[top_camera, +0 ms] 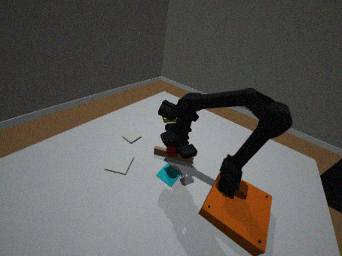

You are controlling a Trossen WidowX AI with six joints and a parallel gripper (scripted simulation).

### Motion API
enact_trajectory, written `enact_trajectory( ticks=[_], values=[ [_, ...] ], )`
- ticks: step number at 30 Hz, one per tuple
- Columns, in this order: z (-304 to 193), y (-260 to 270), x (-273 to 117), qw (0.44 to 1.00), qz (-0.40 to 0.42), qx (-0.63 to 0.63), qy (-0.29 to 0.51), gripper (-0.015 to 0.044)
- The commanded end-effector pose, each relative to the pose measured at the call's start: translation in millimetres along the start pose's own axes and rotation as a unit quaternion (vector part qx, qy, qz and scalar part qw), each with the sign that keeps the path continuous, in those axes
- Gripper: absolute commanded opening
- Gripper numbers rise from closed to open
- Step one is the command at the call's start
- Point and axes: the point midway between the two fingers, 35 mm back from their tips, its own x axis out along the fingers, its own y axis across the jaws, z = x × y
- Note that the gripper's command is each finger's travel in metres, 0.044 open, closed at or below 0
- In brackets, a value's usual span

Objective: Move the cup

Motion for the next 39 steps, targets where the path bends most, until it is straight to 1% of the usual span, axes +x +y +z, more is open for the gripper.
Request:
enact_trajectory(
  ticks=[1,39],
  values=[
    [2.2,6.6,0.0,1.000,0.001,0.002,0.002,0.0000],
    [33.8,59.9,-0.8,1.000,0.003,0.003,0.000,0.0000]
  ],
)
